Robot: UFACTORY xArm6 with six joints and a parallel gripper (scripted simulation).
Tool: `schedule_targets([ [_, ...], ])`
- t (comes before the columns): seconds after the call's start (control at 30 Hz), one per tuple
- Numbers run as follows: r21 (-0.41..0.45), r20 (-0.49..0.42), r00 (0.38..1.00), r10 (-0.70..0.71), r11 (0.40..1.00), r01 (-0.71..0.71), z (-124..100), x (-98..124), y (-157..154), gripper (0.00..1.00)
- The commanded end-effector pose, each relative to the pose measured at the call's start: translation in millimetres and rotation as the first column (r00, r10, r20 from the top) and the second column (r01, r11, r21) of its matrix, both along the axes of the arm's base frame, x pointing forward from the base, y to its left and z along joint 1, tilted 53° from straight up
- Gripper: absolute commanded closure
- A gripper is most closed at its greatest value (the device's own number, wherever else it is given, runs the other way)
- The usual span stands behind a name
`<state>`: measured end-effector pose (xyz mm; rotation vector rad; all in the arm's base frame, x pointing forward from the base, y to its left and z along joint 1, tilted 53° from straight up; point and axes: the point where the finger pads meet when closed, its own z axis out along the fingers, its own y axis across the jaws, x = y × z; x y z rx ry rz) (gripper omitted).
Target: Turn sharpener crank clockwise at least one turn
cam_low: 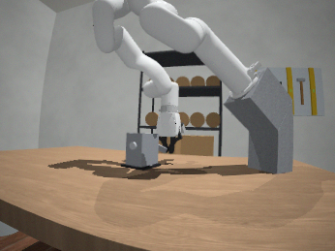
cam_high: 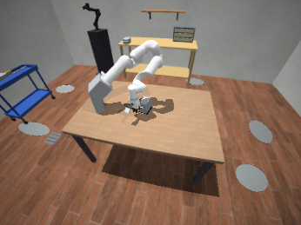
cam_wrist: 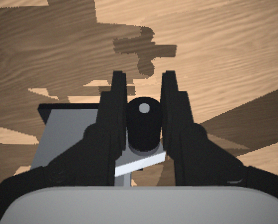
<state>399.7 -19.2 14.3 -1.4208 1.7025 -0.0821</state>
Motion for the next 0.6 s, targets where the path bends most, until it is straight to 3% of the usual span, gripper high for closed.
schedule_targets([
  [0.0,-0.001,0.001,1.000,-0.001,1.000,0.001,0.4,0.1,-0.6,1.00],
  [0.57,-0.001,0.001,1.000,-0.001,1.000,0.001,1.6,-2.2,-1.6,1.00],
])
